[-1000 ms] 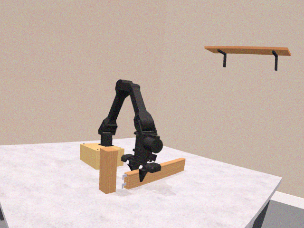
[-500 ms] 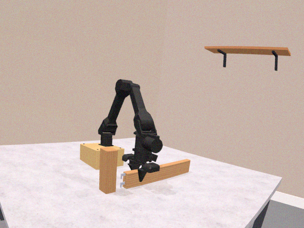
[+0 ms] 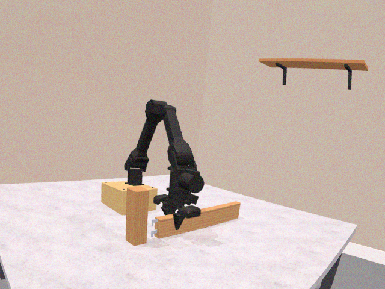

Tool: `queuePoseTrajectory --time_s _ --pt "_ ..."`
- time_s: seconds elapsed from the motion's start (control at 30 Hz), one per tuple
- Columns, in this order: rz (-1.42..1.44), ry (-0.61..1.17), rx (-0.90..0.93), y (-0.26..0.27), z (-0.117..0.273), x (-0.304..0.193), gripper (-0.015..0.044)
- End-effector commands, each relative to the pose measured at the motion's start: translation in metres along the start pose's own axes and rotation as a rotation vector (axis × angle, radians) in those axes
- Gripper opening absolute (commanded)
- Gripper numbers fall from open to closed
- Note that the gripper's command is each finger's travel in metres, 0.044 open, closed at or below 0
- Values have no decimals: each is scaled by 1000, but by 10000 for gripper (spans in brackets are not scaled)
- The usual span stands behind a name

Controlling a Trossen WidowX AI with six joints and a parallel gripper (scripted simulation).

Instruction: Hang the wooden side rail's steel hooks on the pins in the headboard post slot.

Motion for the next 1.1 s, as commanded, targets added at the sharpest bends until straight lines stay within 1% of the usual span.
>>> queuePoseTrajectory --time_s 0.0,1.07 --pt "37 -1 8 5 0 1 0" --pt "39 -1 8 3 3 0 0"
Point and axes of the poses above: the point midway between the two fingers, 35 mm back from their tips, its own z axis back along the fingers, its own y axis across the jaws, x = y × z, the point moved 7 cm from there along z, back along the fingers, and after that the axes turned 9 degrees about z, right-handed, at the moved point
